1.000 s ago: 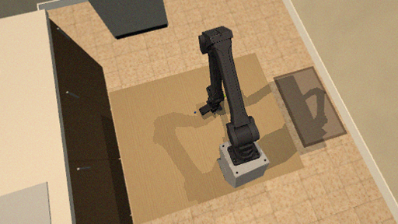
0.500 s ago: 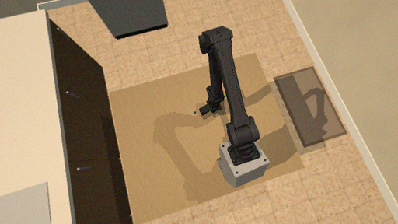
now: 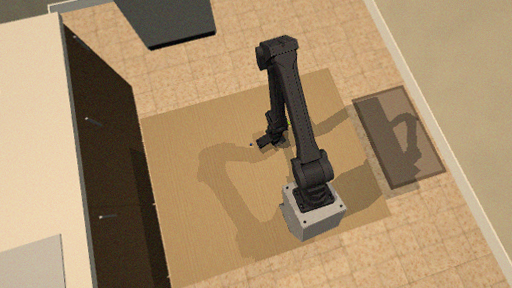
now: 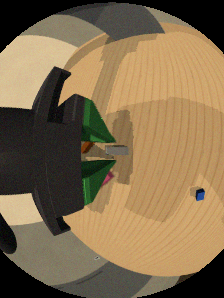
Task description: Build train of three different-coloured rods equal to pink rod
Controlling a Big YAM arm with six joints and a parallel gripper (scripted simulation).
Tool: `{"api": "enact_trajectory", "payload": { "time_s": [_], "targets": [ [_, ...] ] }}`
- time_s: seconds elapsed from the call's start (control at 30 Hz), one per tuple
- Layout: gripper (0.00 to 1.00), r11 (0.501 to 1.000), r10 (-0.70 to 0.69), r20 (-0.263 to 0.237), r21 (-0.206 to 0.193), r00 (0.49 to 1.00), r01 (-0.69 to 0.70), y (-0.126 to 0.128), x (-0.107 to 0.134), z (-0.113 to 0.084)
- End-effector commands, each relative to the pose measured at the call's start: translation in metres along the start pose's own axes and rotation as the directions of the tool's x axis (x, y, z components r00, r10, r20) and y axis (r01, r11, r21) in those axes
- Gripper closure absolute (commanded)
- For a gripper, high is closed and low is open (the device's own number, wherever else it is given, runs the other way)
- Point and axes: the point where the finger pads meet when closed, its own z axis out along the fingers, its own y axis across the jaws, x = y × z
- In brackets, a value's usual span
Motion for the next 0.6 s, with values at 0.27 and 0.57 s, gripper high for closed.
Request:
{"api": "enact_trajectory", "payload": {
  "time_s": [0.27,0.57],
  "targets": [
    [0.77,1.000,-0.007,0.004,0.000,1.000,0.007,0.0054,-0.0020,0.0088],
    [0.77,1.000,-0.007,0.002,0.011,1.000,0.007,-0.0005,-0.0009,0.0080]
  ]
}}
